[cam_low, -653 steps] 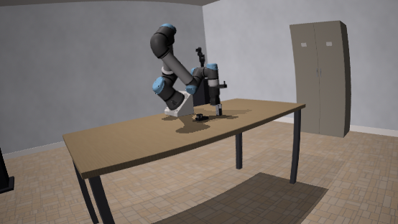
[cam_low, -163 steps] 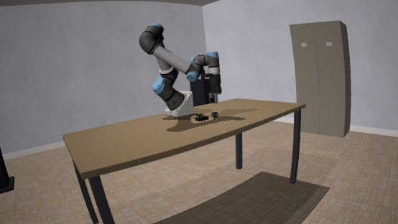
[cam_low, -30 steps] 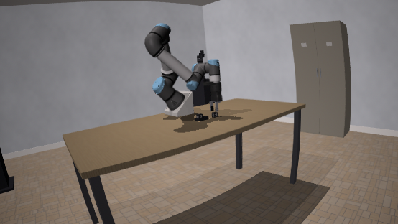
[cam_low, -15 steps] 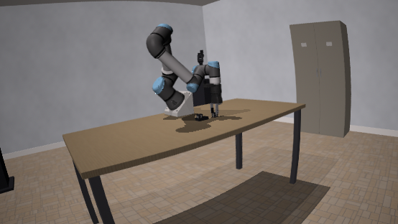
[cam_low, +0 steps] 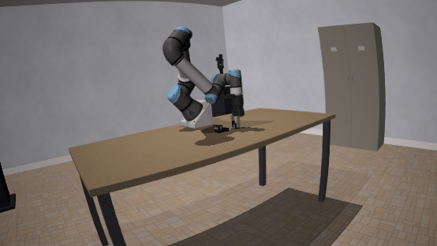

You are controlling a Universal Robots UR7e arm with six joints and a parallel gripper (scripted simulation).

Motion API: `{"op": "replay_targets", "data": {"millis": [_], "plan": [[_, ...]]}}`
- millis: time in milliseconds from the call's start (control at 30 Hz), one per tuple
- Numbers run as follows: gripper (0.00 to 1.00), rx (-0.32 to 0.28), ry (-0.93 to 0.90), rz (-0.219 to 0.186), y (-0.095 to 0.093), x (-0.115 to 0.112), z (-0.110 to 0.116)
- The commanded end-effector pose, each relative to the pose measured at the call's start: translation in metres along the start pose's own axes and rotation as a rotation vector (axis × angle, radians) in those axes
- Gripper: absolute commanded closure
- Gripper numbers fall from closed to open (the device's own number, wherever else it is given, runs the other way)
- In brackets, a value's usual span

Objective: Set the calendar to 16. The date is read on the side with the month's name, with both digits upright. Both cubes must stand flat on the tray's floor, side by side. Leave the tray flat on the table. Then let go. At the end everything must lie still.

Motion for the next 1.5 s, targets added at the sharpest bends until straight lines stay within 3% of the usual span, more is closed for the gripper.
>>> {"op": "replay_targets", "data": {"millis": [0,1033,1067,1467], "plan": [[0.13,0.000,0.000,-0.001,-0.0002,-0.0004,0.0000],[0.13,0.000,0.000,-0.001,-0.0002,-0.0004,0.0000],[0.43,0.000,0.000,-0.001,-0.0002,-0.0004,0.0000],[0.43,0.000,0.000,-0.001,-0.0002,-0.0004,0.0000]]}}
Point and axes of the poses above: the point where the finger pads meet when closed, its own y axis back along the fingers, its own x axis across the jaws, z = x × y, the point moved 1 cm from there along y, back along the fingers, and after that the axes turned 2 degrees about -y, right-handed, at the moved point
